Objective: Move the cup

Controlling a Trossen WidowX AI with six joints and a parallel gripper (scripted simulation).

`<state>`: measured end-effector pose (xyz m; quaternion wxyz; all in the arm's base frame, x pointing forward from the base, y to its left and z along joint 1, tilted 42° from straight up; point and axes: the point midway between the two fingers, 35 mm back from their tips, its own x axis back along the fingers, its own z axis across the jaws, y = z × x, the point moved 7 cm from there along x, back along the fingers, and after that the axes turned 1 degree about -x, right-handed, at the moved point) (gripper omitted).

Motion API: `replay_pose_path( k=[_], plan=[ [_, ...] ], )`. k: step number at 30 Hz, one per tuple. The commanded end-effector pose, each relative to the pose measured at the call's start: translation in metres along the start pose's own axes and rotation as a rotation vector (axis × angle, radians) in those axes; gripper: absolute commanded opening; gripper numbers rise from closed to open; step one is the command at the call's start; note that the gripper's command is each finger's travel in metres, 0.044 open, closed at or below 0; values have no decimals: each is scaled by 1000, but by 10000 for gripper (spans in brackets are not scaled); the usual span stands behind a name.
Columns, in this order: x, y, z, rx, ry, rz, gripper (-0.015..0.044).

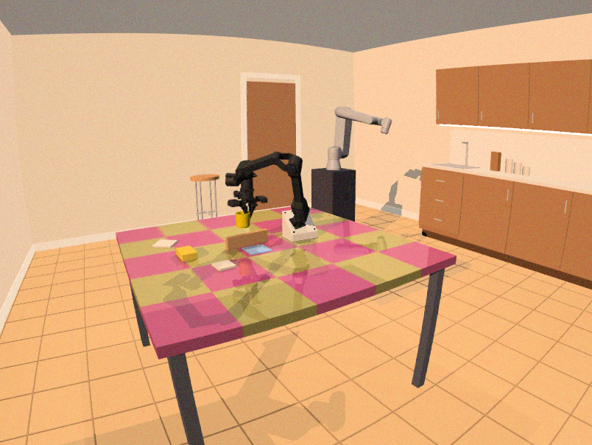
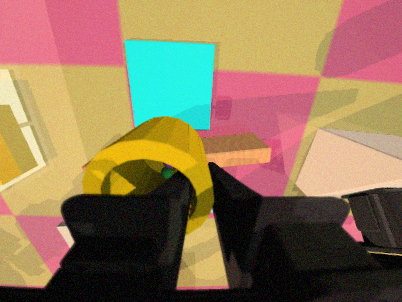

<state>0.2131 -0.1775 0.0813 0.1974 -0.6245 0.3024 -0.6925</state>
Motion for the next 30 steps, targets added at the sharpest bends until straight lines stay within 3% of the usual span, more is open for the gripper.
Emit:
replay_pose_path(
  k=[1,30],
  plan=[
    [2,11,2,4,4,-8,0],
    [-3,48,7,5,5,-11,0]
  ],
)
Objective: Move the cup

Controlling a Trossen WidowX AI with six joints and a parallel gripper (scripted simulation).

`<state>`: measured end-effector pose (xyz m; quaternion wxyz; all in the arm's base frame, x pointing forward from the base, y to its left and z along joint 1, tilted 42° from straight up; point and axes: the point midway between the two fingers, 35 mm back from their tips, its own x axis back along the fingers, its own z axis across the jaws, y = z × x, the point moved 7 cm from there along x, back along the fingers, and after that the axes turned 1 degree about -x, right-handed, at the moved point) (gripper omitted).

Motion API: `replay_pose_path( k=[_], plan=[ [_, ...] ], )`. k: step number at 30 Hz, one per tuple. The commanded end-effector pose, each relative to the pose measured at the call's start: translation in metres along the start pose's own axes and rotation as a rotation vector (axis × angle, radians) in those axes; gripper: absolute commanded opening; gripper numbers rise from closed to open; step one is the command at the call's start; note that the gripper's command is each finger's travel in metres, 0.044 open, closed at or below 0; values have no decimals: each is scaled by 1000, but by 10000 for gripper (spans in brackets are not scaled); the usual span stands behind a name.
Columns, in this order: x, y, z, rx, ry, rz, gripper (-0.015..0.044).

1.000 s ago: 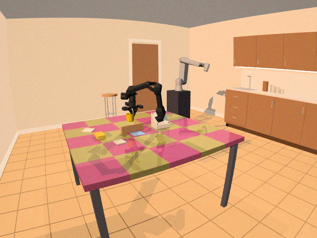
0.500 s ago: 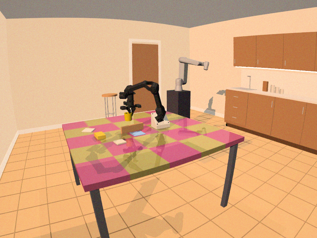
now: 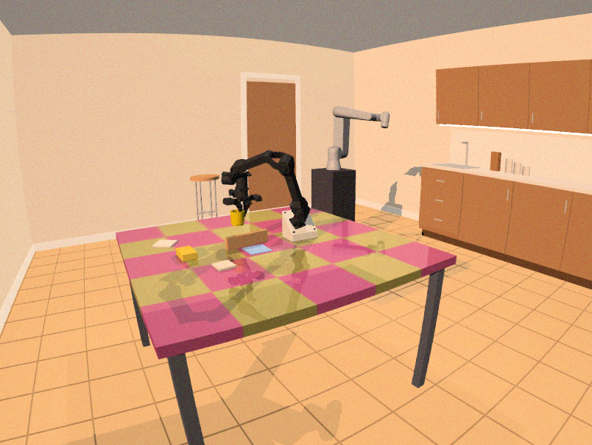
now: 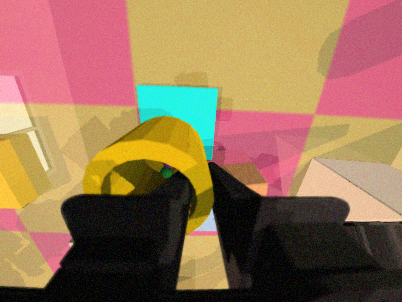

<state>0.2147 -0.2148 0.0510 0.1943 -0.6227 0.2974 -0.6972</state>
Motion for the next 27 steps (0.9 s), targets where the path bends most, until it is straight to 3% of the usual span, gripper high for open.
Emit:
replay_pose_path(
  k=[1,27],
  plan=[
    [-6,0,0,-2,-3,1,0],
    [-43,1,0,-1,-3,2,0]
  ],
)
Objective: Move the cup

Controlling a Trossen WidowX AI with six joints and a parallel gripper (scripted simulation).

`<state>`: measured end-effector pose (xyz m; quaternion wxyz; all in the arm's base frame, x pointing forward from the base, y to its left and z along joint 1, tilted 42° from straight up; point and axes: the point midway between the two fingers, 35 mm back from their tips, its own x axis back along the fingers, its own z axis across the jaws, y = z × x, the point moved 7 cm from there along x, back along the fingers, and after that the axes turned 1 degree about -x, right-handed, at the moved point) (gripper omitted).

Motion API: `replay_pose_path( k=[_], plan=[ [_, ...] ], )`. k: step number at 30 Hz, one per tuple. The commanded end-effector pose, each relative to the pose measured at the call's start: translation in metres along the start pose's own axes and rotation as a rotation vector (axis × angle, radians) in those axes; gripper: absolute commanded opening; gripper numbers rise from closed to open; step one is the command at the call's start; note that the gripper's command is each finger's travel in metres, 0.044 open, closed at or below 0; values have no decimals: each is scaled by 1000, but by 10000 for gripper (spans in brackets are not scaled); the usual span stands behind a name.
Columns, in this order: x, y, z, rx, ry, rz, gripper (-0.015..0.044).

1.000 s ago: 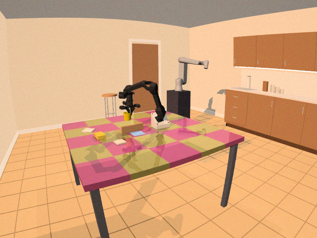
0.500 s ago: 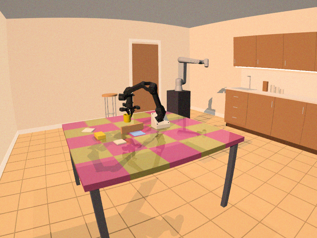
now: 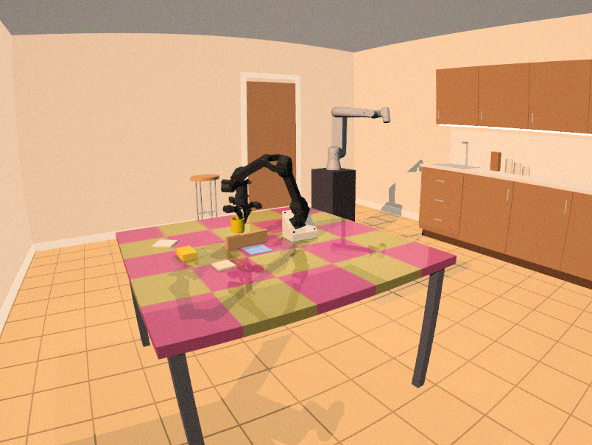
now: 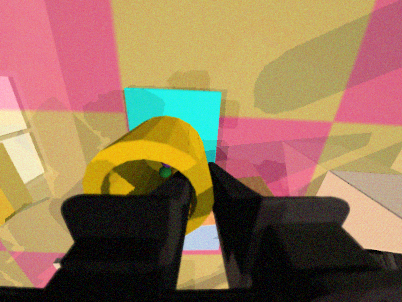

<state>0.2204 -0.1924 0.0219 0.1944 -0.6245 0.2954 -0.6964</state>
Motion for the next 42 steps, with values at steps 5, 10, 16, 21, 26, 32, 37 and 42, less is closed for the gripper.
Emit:
replay_pose_path(
  k=[5,10,16,21,26,32,37,42],
  plan=[
    [-14,-1,0,-3,2,5,0],
    [-21,-1,0,-3,2,5,0],
    [-31,-1,0,-3,2,6,0],
    [-38,-2,-1,-3,2,7,0],
    [-42,-2,-1,-3,2,7,0],
    [-39,-1,-1,1,-1,3,0],
    [-39,-1,-1,1,-1,3,0],
    [-39,-1,-1,1,-1,3,105]
  ],
)
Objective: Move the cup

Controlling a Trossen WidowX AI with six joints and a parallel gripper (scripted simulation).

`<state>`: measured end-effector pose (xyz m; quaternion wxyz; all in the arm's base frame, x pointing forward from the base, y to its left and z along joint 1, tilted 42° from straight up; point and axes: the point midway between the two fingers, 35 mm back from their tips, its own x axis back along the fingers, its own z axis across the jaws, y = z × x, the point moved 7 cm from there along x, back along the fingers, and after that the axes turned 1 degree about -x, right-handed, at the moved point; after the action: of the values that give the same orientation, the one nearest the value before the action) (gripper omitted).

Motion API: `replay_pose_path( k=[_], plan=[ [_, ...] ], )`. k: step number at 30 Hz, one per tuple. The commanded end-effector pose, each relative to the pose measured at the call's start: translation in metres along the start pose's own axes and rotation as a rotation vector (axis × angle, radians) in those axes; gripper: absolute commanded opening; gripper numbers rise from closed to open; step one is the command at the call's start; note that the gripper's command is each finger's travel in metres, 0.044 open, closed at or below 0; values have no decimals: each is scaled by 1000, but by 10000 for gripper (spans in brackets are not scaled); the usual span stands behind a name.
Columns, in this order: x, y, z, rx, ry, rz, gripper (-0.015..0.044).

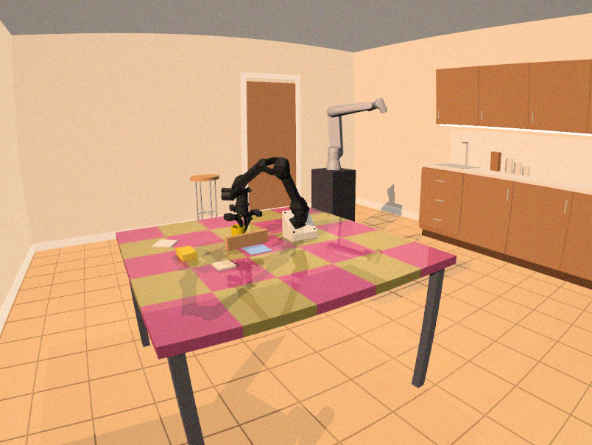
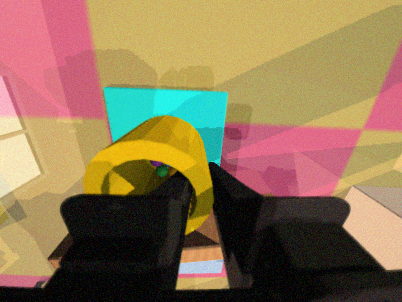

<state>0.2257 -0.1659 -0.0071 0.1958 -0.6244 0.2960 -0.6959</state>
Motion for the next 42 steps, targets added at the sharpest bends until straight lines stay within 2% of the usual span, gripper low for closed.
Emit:
replay_pose_path(
  k=[1,2,11,42],
  plan=[
    [1,0,0,0,0,0,131],
    [1,0,0,0,0,0,147],
    [3,0,0,0,1,0,147],
    [50,-2,-1,-4,2,2,147]
  ],
)
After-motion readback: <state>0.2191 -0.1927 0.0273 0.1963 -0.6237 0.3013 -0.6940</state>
